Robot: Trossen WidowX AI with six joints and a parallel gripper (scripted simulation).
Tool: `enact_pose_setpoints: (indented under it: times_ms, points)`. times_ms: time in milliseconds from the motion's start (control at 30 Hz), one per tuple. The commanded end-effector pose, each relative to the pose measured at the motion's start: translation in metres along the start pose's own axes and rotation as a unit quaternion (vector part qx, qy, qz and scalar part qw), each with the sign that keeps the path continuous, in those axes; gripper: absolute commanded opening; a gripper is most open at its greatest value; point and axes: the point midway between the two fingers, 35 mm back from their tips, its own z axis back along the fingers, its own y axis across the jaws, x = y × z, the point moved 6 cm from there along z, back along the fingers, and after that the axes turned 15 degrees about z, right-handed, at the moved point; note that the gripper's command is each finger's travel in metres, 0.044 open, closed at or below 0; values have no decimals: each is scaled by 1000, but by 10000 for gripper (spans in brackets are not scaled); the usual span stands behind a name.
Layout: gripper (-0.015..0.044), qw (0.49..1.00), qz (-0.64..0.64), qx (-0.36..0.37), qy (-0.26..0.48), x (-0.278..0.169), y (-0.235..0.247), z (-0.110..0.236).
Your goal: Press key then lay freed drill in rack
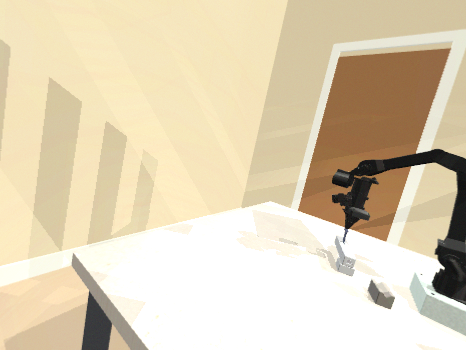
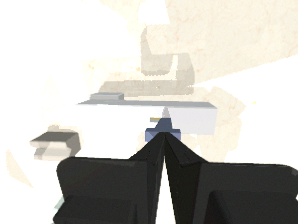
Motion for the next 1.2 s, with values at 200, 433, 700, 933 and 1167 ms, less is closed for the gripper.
enact_pose_setpoints:
  times_ms: [200, 433, 700, 933, 1167]
  points:
    - [0, 1000, -2, 6, 14, -6, -1, -13]
    - [0, 1000, -2, 6, 14, -7, -1, -16]
    - [0, 1000, -2, 6, 14, -7, -1, -18]
    - [0, 1000, -2, 6, 14, -8, -1, -22]
    - [0, 1000, -2, 6, 14, -8, -2, -25]
